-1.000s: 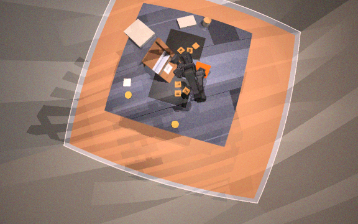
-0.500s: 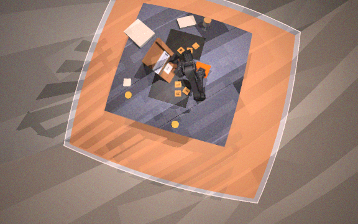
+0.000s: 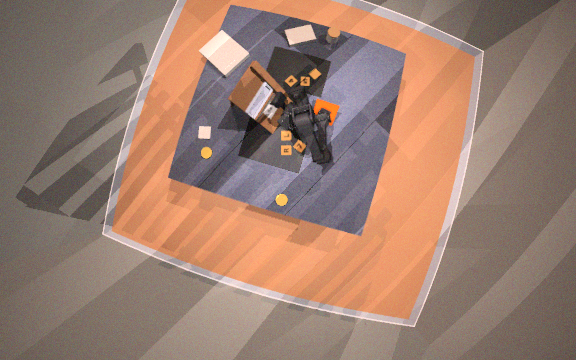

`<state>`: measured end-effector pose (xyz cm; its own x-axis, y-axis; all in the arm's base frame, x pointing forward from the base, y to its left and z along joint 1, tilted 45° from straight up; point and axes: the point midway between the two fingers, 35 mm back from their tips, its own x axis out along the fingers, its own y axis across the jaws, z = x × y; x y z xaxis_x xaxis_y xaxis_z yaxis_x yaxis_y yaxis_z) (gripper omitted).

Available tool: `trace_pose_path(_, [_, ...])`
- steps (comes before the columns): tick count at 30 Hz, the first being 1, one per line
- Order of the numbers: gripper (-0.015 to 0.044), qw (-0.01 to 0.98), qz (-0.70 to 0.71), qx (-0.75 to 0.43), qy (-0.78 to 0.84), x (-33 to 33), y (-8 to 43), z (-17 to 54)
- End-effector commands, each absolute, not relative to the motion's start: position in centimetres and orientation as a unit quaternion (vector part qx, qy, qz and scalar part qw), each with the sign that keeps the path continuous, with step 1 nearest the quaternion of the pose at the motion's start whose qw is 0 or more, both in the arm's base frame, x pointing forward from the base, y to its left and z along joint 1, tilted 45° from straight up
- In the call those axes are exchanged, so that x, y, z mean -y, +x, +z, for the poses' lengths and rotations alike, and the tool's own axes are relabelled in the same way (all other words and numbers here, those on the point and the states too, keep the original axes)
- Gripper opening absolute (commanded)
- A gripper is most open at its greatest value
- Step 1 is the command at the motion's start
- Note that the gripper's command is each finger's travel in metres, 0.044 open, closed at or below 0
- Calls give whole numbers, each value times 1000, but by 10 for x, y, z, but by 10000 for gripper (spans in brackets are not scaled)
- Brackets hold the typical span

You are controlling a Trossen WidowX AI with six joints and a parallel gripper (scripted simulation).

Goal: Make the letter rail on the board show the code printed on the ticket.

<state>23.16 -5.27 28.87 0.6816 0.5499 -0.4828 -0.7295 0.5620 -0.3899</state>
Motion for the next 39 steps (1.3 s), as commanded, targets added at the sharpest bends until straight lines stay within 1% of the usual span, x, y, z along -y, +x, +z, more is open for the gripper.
trace_pose_path(1, [440, 870, 366, -154, -291, 52, 231, 291])
trace_pose_path(2, [440, 870, 366, -154, -291, 52, 231, 291])
trace_pose_path(6, [340, 861, 385, -183, -277, 70, 248, 267])
trace_pose_path(13, [340, 825, 441, -262, -235, 110, 288, 183])
trace_pose_path(19, [340, 782, 493, -329, -194, 127, 306, 95])
trace_pose_path(24, [340, 733, 540, -379, -164, 129, 307, 15])
trace_pose_path(30, [340, 673, 599, -409, -145, 116, 292, -65])
trace_pose_path(32, [340, 660, 610, -414, -141, 112, 287, -81])
trace_pose_path(39, [340, 656, 615, -416, -139, 107, 284, -82])
